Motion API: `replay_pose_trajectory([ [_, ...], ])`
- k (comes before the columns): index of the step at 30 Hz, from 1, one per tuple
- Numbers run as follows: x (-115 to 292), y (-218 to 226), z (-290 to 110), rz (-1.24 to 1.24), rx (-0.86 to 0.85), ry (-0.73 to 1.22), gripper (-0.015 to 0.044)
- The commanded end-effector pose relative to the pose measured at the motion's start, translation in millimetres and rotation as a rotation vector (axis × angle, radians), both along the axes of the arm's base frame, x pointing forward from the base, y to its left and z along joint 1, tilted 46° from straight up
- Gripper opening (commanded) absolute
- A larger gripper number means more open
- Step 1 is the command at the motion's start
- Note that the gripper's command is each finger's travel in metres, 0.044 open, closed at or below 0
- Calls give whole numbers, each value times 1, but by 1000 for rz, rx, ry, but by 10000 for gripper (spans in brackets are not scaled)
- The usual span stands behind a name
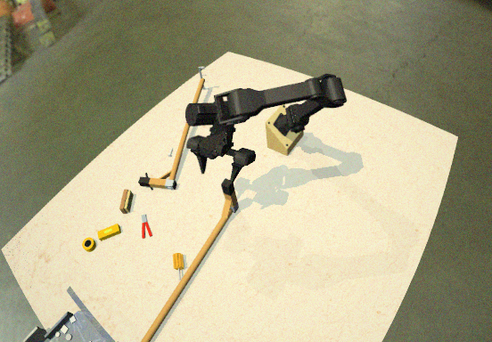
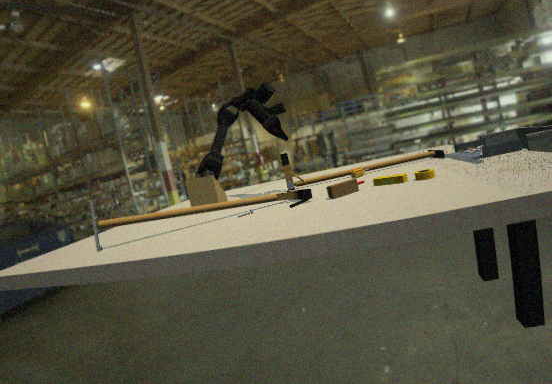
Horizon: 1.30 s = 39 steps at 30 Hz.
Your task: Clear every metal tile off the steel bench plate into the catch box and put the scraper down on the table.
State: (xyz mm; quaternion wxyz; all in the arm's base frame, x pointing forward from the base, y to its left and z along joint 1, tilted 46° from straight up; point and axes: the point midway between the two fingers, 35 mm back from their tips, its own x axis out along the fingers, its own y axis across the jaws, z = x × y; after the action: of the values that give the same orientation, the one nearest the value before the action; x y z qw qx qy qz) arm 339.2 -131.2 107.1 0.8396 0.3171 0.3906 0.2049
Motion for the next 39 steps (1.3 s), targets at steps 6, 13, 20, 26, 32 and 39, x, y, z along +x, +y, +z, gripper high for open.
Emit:
replay_pose_trajectory([
  [6,-22,2,-1,-31,-2,-21,440],
  [13,-40,5,-4,-60,5,-32,440],
  [20,-54,10,-6,-89,13,-44,440],
  [26,-56,14,-9,-94,14,-45,440],
  [32,-54,25,-22,-94,14,-45,440],
  [39,-54,38,-33,-94,15,-47,440],
])
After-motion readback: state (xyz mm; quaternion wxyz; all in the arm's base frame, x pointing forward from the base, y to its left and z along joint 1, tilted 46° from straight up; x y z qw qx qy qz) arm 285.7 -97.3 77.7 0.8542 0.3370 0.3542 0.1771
